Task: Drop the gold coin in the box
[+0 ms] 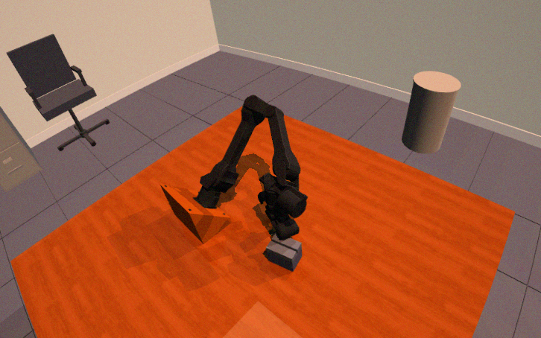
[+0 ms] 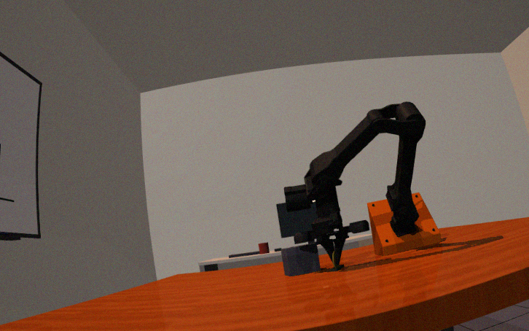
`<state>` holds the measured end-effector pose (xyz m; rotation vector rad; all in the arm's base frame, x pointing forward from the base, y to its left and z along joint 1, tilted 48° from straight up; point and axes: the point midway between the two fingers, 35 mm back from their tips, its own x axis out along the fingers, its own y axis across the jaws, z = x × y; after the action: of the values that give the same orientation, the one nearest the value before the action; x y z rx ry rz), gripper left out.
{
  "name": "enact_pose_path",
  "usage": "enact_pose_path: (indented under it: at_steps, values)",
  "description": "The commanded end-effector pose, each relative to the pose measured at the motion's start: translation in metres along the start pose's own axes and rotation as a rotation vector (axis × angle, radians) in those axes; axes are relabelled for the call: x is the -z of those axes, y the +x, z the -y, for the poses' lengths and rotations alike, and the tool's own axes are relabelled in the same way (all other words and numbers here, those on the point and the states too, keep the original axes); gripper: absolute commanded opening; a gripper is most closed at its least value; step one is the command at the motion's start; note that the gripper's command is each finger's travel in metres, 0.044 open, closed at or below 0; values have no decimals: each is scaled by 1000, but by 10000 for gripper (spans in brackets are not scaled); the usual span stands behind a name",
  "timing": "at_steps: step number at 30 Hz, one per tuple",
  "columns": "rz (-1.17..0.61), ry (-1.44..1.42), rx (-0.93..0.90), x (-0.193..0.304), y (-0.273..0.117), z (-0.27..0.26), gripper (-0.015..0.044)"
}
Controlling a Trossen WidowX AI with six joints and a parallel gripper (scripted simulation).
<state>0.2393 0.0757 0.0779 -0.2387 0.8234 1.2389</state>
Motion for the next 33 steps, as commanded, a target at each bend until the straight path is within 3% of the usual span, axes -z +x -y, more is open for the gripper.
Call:
enact_pose_path:
  at_steps: [1,33]
  values:
    - [5,4,-1,-1,0,0,0]
    - [-7,6,4,1,-68,5,0]
